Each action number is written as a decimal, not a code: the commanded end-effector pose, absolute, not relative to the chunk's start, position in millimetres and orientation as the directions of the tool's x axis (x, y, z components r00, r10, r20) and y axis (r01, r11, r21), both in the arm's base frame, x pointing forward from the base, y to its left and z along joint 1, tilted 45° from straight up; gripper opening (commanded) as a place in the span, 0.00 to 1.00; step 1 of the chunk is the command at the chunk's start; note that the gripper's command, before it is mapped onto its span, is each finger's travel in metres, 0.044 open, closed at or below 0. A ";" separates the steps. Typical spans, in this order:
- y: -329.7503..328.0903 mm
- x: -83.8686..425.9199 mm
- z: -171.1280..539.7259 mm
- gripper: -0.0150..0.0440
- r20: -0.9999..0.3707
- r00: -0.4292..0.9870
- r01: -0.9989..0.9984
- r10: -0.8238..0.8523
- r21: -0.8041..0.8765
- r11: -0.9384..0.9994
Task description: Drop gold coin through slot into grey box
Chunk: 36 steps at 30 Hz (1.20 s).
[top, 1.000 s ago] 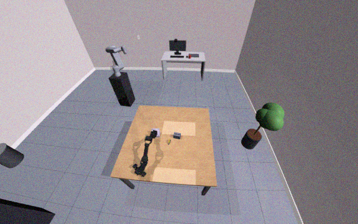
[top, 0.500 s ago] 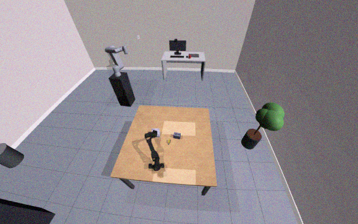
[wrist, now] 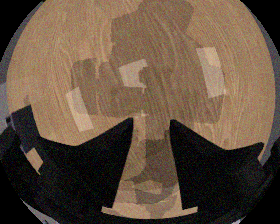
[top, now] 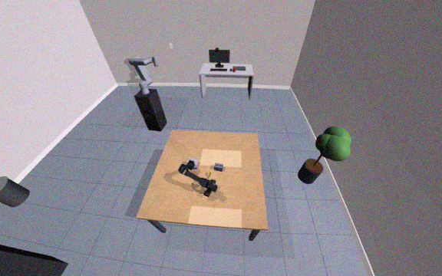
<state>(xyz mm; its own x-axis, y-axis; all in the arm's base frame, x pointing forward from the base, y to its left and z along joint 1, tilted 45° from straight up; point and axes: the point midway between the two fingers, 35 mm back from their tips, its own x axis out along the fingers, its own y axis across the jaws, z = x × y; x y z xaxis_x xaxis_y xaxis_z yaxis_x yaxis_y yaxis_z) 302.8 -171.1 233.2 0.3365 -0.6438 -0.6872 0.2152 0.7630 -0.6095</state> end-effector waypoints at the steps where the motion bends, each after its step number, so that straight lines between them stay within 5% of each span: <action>1: -113.9 305.0 202.2 0.53 -0.753 0.301 -0.115 -0.585 -0.638 0.762; 7: -36.5 283.2 168.0 0.53 -0.796 0.226 -0.595 -0.562 -0.569 0.568; 14: 25.7 234.4 149.7 0.53 -0.752 0.188 -0.937 -0.632 -0.330 0.114; 18: 37.9 213.5 150.1 0.53 -0.715 0.202 -0.975 -0.670 -0.213 -0.067; 36: 11.2 221.7 121.9 0.53 -0.714 0.203 -0.974 -0.670 -0.215 -0.067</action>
<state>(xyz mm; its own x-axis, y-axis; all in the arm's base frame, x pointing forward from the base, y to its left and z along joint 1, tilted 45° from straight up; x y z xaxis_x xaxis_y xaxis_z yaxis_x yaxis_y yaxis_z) 219.8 15.6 125.1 0.1900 -0.6725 -0.7152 -0.9773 -0.0598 -0.2034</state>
